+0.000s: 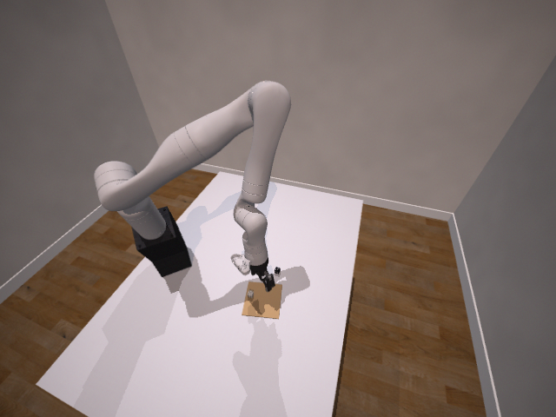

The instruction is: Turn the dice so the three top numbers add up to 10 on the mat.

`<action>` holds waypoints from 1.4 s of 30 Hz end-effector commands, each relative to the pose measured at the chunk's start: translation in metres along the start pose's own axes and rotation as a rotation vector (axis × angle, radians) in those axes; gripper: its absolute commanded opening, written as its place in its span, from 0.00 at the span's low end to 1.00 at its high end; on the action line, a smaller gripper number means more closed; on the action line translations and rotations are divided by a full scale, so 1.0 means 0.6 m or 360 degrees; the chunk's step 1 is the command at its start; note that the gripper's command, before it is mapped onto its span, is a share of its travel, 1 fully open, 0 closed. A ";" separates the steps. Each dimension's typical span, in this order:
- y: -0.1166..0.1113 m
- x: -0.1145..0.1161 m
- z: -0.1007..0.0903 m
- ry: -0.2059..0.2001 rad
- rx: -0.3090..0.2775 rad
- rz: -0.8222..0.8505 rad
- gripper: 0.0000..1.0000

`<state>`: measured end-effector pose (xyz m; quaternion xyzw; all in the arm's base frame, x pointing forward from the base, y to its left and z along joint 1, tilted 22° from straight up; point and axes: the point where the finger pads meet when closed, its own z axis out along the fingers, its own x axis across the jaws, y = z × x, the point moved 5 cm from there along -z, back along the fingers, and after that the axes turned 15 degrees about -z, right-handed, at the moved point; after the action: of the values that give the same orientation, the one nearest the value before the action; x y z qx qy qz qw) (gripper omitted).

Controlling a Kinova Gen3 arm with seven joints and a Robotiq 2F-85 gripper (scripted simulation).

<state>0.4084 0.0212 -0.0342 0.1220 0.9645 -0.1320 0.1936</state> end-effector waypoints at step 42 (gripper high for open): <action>0.194 0.015 -0.001 0.0140 0.0025 0.1746 0.35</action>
<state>0.4329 0.1275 -0.0624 0.6104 0.7677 -0.0166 0.1942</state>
